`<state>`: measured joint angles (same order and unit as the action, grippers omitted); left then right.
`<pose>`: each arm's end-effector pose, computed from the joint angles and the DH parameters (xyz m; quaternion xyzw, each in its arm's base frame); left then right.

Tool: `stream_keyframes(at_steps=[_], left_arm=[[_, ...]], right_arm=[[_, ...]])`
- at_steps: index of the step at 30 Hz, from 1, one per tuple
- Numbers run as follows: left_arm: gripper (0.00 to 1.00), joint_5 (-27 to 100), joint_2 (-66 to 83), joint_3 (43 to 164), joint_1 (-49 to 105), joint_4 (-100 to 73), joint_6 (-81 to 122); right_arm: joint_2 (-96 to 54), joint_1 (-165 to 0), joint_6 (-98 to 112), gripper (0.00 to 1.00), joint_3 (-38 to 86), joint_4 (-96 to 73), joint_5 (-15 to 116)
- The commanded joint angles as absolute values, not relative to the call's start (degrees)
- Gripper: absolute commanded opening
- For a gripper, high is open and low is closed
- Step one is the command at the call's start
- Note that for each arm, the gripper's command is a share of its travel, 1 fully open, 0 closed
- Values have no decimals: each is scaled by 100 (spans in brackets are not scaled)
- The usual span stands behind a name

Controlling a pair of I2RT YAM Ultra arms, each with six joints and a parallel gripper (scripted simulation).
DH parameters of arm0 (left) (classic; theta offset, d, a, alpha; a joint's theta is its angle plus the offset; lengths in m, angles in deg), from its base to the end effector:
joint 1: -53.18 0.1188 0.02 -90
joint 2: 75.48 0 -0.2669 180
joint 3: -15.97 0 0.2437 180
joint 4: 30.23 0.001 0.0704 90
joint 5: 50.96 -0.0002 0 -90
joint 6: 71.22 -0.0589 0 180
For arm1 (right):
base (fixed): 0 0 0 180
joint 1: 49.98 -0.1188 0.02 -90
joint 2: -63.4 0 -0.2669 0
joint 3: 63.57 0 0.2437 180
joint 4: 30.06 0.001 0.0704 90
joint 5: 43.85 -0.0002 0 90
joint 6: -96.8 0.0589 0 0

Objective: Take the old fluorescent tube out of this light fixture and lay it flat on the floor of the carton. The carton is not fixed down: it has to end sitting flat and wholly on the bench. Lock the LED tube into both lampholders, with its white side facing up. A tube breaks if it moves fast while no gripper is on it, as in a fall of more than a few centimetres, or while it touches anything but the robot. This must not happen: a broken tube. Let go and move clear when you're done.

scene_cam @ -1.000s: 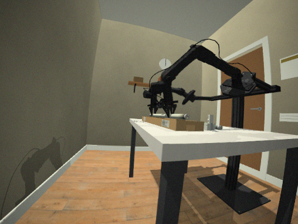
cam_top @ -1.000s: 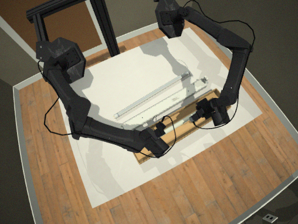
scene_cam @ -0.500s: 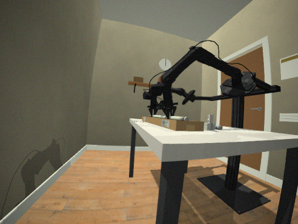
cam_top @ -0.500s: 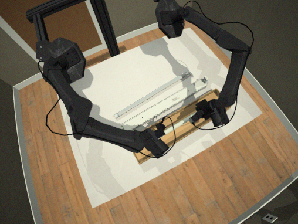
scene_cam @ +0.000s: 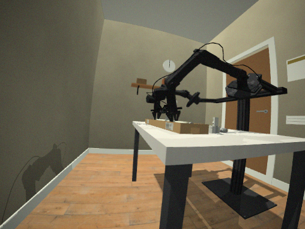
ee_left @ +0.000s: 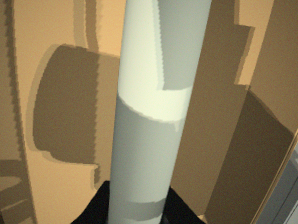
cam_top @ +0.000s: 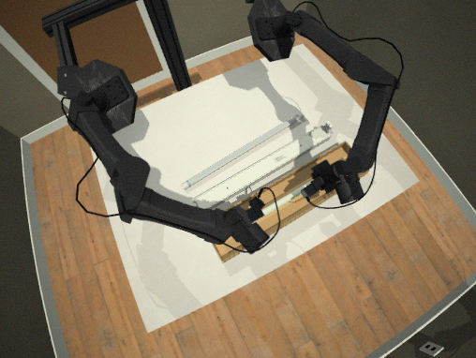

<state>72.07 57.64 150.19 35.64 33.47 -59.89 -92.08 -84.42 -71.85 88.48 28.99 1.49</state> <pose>0.4877 -0.1194 0.2119 0.6484 0.6721 0.3533 0.0551 0.4829 0.2821 0.1153 -0.6998 0.5707 -0.4247 0.0650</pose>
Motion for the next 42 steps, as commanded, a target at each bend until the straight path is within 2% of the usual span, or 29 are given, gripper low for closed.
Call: stream_keyframes(at_steps=[1,26,27,42], left_arm=[[11,7006,5795,15182,3447,3258,-6062],[11,6982,5853,15421,3541,3255,-6119],[32,6978,5848,15445,3541,3260,-6122],[32,6977,5849,15450,3541,3261,-6119]], right_arm=[[-9372,-8407,-7239,11,8999,2726,332],[-9713,-8454,-7319,11,9307,2639,358],[-9718,-8453,-7320,11,9330,2718,364],[-9736,-8452,-7332,11,9368,2787,364]])
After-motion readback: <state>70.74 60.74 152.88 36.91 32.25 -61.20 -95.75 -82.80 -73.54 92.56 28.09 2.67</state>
